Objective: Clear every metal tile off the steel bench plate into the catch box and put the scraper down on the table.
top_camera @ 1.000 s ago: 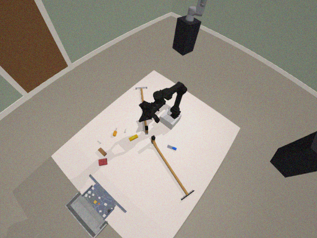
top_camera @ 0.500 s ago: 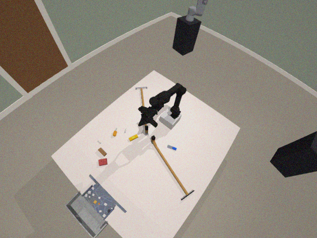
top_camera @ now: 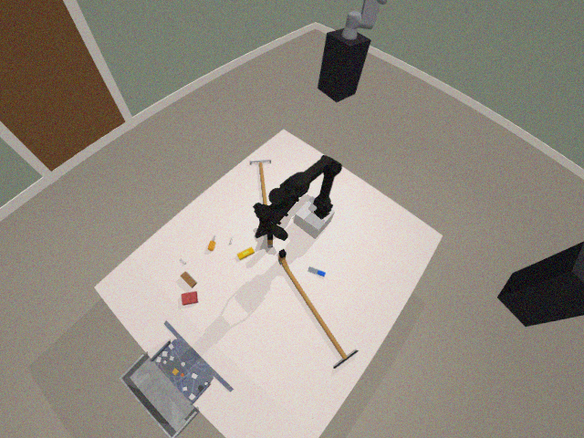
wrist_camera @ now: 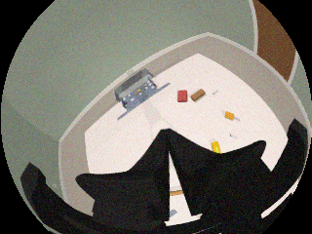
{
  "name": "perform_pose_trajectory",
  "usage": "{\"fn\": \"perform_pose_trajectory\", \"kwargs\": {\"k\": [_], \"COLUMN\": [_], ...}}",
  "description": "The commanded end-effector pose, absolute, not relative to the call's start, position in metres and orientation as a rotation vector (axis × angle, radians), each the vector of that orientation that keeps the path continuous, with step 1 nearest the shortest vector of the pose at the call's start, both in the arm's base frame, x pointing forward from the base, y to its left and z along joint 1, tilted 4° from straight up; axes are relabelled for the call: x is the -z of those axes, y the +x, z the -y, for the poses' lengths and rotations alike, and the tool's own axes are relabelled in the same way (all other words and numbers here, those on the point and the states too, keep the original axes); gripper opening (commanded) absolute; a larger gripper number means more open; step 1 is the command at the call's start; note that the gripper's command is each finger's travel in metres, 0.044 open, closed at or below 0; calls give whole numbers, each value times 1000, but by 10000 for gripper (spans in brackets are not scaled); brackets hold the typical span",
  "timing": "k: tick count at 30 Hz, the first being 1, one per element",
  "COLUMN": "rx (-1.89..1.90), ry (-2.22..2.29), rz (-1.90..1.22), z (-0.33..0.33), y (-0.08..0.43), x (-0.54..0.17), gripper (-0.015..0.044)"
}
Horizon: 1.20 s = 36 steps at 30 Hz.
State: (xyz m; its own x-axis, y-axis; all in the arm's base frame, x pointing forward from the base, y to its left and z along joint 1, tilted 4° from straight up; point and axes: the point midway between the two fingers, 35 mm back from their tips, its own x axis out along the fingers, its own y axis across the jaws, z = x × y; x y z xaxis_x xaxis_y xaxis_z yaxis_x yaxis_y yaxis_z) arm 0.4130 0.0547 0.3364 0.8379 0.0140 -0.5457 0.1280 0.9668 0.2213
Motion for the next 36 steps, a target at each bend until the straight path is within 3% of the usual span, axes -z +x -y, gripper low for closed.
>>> {"fn": "perform_pose_trajectory", "kwargs": {"k": [1,36], "rx": [68,134], "ry": [240,179], "rz": [-638,-994], "z": [-53,-39], "y": [413,393], "x": [-317,-221], "gripper": [0,0]}}
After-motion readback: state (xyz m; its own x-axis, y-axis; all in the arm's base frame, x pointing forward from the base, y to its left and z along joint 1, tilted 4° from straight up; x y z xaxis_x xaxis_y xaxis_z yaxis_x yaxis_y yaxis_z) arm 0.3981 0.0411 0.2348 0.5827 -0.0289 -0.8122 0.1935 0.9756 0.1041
